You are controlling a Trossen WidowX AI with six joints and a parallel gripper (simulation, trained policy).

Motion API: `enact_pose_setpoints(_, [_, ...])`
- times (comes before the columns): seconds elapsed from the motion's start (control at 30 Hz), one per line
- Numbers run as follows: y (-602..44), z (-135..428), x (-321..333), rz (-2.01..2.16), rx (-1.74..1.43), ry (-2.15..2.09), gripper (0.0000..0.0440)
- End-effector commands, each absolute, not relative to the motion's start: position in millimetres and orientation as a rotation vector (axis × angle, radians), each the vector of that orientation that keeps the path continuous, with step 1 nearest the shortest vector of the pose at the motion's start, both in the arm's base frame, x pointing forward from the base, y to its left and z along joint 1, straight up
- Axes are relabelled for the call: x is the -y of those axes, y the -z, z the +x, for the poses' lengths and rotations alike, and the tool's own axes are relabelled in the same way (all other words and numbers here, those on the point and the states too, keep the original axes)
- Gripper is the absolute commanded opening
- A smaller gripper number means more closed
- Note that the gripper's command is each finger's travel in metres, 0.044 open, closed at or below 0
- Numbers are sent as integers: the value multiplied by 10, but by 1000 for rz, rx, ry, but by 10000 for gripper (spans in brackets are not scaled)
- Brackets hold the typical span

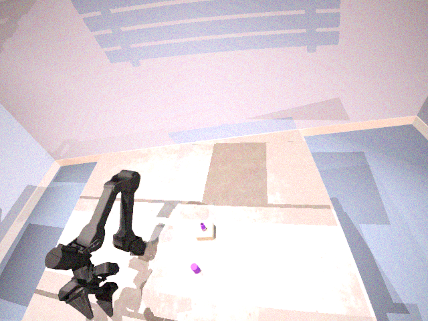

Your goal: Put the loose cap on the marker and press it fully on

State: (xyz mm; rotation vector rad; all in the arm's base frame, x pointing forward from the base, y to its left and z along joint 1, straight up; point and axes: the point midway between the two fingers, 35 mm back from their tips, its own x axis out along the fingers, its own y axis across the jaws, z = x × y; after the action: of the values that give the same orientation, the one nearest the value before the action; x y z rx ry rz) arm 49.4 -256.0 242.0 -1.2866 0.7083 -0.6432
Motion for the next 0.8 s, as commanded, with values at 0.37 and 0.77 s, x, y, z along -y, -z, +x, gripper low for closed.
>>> enact_pose_setpoints(0.37, [-2356, 606, 2596, -1190, -703, 574, 221])
enact_pose_setpoints(0.77, [-2341, 706, 2626, -1139, -726, 488, 246])
